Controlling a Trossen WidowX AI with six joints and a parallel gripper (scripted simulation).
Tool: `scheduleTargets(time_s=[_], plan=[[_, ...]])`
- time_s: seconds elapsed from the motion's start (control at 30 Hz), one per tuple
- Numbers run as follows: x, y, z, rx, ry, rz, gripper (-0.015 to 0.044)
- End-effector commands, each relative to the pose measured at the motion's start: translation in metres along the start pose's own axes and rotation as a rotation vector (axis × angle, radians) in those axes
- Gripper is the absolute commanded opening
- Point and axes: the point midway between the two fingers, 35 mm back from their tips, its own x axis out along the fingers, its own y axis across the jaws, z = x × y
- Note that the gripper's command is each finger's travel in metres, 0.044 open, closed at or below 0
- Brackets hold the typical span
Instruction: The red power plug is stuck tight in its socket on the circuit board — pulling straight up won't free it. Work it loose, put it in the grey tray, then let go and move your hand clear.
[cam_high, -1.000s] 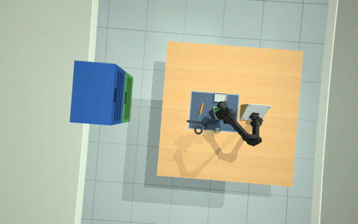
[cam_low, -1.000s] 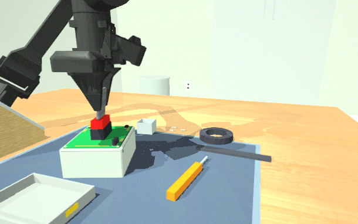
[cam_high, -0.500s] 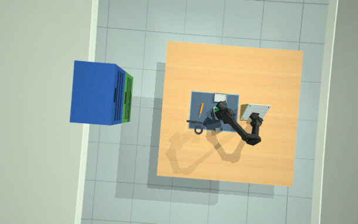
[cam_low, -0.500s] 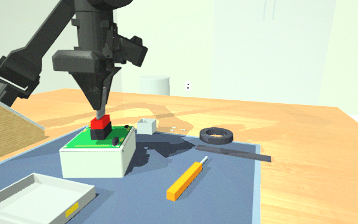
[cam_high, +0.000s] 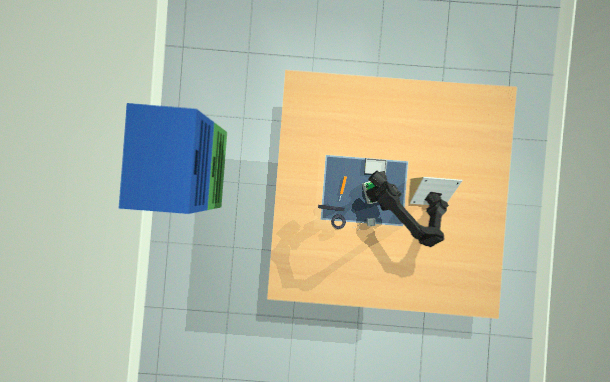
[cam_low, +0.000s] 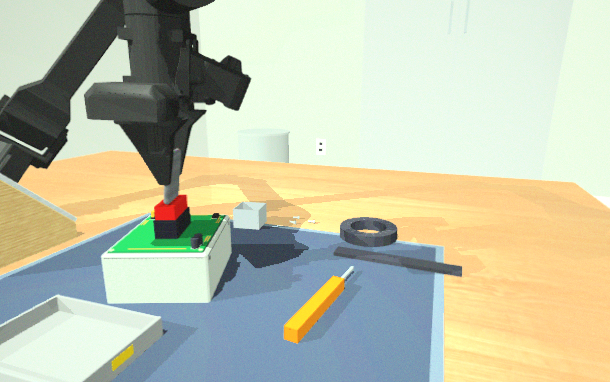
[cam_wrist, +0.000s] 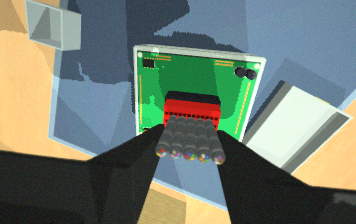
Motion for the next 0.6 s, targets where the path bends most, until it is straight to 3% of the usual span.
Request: scheduleTargets(time_s=[0.0, 0.17, 0.57], plan=[[-0.018, 0.009, -0.001, 0.010, -0.027, -0.135, 0.0000], [-0.020, 0.011, -0.001, 0.010, -0.026, -0.156, 0.0000], [-0.022, -0.011, -0.002, 0.006, -0.028, 0.108, 0.0000]])
